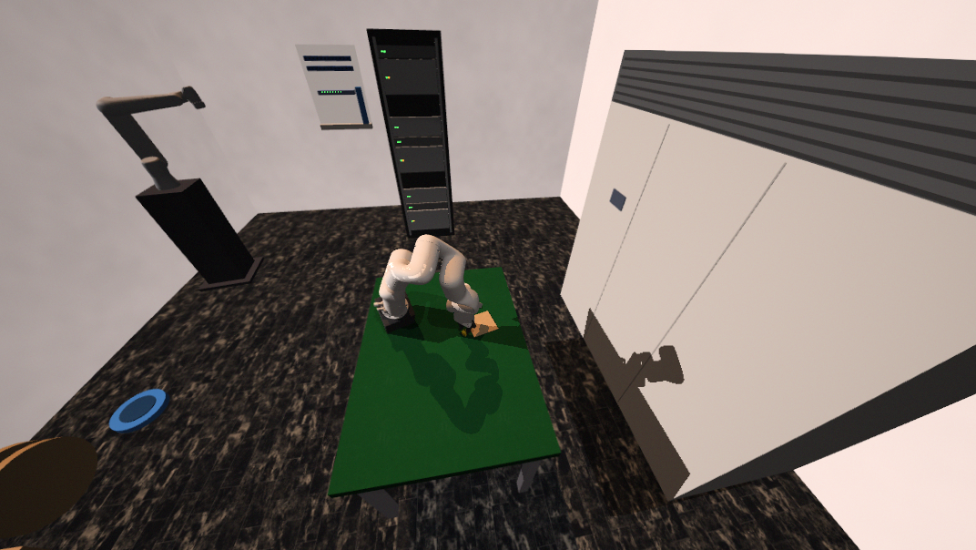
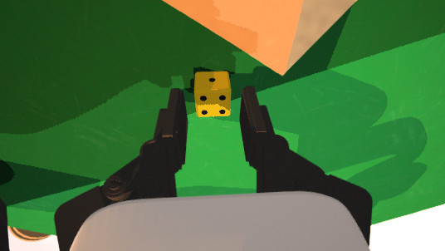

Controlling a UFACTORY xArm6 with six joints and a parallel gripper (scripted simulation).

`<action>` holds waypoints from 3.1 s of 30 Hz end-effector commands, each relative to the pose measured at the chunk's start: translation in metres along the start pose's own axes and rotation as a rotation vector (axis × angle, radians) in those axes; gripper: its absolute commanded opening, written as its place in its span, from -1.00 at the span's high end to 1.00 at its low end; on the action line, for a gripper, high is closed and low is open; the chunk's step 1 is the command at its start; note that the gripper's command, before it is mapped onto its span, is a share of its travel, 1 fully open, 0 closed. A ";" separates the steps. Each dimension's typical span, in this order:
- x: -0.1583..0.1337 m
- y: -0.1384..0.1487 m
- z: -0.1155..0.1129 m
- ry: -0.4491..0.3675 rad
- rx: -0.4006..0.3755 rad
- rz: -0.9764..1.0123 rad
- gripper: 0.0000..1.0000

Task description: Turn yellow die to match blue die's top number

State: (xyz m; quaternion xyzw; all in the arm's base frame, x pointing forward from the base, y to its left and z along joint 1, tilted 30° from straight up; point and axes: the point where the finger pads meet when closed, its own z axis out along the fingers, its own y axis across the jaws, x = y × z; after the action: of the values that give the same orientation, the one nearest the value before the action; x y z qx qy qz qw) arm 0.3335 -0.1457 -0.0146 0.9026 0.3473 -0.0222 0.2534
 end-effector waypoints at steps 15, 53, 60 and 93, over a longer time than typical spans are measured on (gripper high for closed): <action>0.001 0.001 0.023 0.001 -0.001 0.000 0.17; 0.001 0.001 0.025 0.001 -0.001 0.000 0.17; 0.001 0.001 0.025 0.001 -0.001 0.000 0.58; 0.001 0.001 0.024 0.001 -0.001 0.000 0.58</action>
State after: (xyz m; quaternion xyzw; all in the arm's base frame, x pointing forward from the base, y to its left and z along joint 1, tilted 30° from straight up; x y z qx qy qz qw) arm 0.3369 -0.1579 -0.0372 0.9026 0.3473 -0.0223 0.2534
